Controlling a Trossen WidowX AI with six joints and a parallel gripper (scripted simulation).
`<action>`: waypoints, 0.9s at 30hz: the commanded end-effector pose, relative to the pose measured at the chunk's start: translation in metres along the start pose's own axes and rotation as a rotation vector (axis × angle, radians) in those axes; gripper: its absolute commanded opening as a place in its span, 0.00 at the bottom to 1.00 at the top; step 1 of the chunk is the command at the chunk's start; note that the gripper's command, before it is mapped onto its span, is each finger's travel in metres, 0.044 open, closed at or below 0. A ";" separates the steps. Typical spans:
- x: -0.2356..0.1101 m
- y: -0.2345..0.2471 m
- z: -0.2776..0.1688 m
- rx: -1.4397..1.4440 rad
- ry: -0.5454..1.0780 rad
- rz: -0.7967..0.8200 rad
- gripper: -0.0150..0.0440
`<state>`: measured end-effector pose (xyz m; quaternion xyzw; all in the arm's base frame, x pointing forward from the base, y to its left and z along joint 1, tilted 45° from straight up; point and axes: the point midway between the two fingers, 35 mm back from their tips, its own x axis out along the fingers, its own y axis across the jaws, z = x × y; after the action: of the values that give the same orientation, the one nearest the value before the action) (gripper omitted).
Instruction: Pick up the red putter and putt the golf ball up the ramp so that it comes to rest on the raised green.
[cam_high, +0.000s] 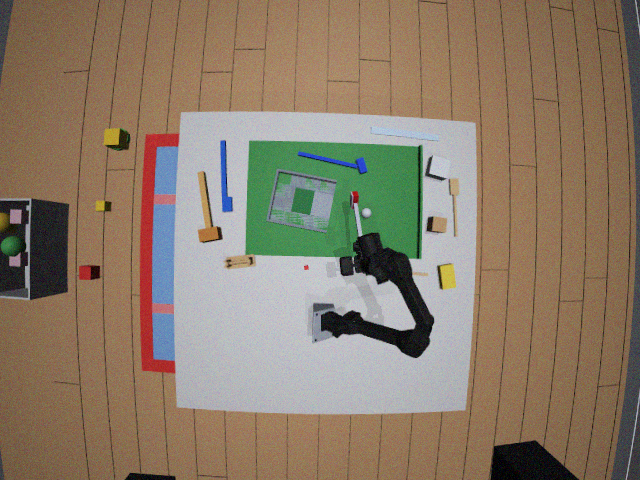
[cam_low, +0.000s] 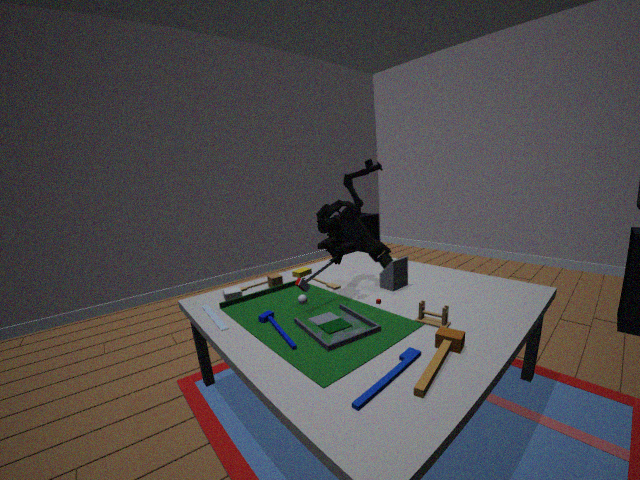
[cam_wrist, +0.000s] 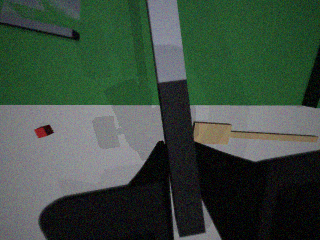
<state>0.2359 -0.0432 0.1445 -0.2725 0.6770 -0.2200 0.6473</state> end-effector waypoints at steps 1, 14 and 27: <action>0.000 -0.018 -0.017 0.111 0.005 -0.028 0.25; 0.001 -0.048 -0.046 0.315 0.017 -0.075 0.25; 0.040 -0.051 -0.048 0.315 0.015 -0.077 0.25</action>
<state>0.1930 -0.1050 0.1555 -0.1859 0.6307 -0.3501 0.6671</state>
